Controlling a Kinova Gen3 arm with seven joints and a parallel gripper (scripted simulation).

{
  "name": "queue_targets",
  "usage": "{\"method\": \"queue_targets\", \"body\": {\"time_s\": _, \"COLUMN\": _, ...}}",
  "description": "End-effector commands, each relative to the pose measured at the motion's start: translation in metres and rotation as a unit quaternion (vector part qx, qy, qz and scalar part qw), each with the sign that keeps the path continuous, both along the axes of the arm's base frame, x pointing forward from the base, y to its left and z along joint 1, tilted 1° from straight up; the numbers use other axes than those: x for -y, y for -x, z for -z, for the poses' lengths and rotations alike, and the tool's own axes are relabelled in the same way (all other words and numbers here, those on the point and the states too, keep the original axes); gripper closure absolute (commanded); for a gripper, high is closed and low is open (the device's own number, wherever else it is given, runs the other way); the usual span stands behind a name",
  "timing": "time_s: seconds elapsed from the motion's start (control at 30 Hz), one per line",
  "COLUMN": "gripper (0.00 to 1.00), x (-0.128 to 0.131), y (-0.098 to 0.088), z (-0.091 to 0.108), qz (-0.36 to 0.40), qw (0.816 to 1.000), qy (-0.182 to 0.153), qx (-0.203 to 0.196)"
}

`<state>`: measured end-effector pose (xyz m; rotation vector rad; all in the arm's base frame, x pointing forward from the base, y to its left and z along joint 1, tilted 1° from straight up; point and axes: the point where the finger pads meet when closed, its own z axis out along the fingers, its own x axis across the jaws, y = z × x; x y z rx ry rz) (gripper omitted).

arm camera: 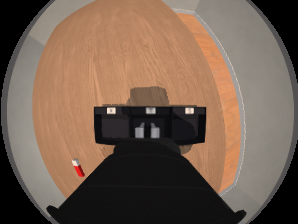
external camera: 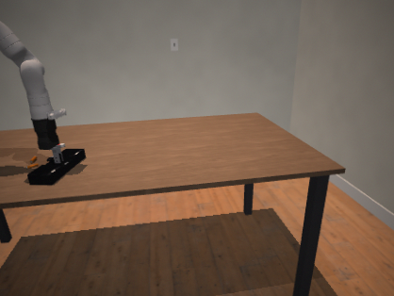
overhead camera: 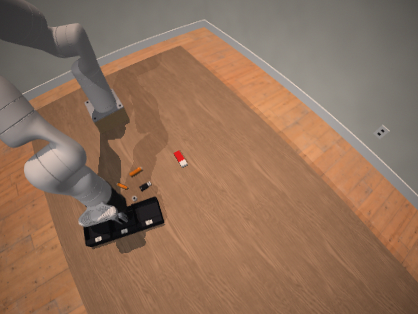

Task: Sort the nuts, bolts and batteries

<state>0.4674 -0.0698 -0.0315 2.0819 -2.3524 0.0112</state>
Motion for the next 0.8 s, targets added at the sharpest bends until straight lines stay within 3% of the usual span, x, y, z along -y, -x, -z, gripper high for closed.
{"method": "queue_targets", "body": {"time_s": 0.0, "gripper": 0.69, "x": 0.001, "y": -0.002, "z": -0.005, "qz": 0.001, "qw": 1.000, "qy": 0.001, "qx": 0.003}}
{"method": "queue_targets", "body": {"time_s": 0.3, "gripper": 0.69, "x": 0.001, "y": -0.002, "z": -0.017, "qz": 0.001, "qw": 1.000, "qy": 0.001, "qx": 0.003}}
{"method": "queue_targets", "body": {"time_s": 0.57, "gripper": 0.69, "x": 0.001, "y": -0.002, "z": -0.041, "qz": 0.001, "qw": 1.000, "qy": 0.001, "qx": 0.003}}
{"method": "queue_targets", "body": {"time_s": 0.77, "gripper": 0.69, "x": 0.001, "y": -0.002, "z": -0.041, "qz": 0.001, "qw": 1.000, "qy": 0.001, "qx": 0.003}}
